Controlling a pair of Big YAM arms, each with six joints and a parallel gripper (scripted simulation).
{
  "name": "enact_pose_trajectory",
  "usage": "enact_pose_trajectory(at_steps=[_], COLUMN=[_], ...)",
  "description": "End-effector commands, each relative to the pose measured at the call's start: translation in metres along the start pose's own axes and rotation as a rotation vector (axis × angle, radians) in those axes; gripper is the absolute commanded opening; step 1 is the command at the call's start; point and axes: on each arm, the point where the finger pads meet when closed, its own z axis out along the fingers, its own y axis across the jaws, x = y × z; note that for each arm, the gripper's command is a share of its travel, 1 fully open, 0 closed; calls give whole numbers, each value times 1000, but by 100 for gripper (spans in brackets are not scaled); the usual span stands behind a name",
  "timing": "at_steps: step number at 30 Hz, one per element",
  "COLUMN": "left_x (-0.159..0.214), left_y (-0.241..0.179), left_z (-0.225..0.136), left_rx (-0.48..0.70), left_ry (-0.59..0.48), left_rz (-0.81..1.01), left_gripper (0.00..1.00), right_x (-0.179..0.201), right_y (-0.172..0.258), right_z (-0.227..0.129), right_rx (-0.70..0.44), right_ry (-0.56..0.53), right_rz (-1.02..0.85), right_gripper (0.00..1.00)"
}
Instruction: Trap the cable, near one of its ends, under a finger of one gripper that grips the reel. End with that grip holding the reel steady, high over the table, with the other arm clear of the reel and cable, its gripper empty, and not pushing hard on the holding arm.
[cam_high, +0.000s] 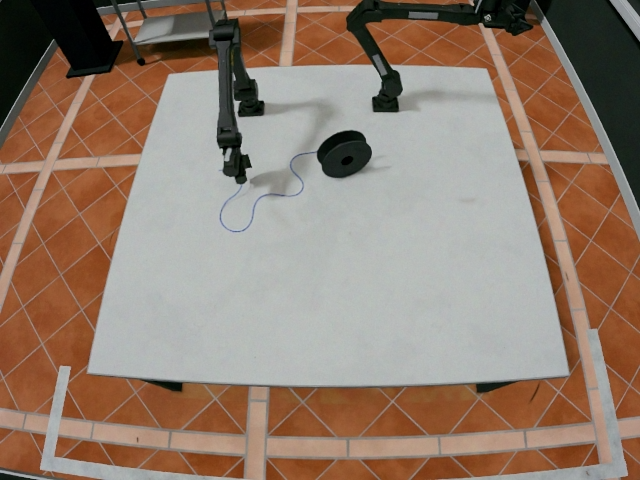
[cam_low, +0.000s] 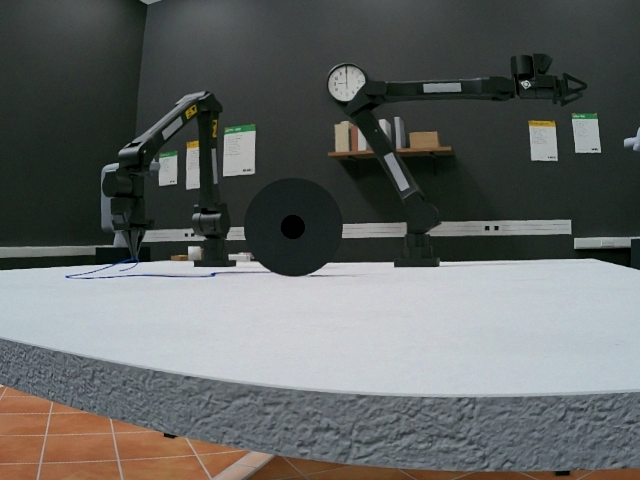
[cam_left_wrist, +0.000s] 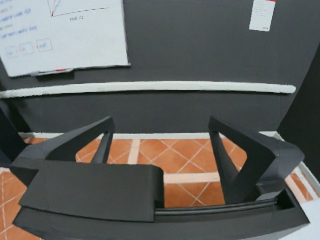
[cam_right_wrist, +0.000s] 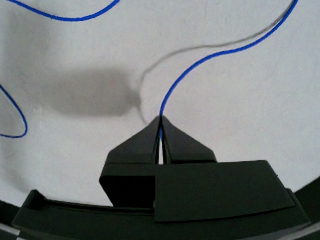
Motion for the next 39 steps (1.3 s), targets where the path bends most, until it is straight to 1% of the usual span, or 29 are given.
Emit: enact_pose_trajectory(at_steps=[1,5,7,14,18,31,39], left_x=[-19,-19,-19,-19,-19,-19,-19], left_y=[7,7,7,7,7,7,7], left_z=[-4,-4,-4,-4,-4,-4,-4], left_rx=[-11,-11,-11,-11,-11,-11,-11], left_ry=[-42,-42,-42,-42,-42,-42,-42], left_rz=[-10,-10,-10,-10,-10,-10,-10], left_gripper=[100,100,100,100,100,100,100], right_x=[-9,-20,-20,-9,-15,-12,-5], right_y=[3,0,0,3,1,1,-6], right_z=[-13,-19,-19,-8,-14,-14,-19], right_rx=[14,21,21,14,19,18,0], right_ry=[-53,-76,-76,-51,-68,-67,-64], right_rz=[-10,-10,-10,-10,-10,-9,50], right_gripper=[0,0,0,0,0,0,0])
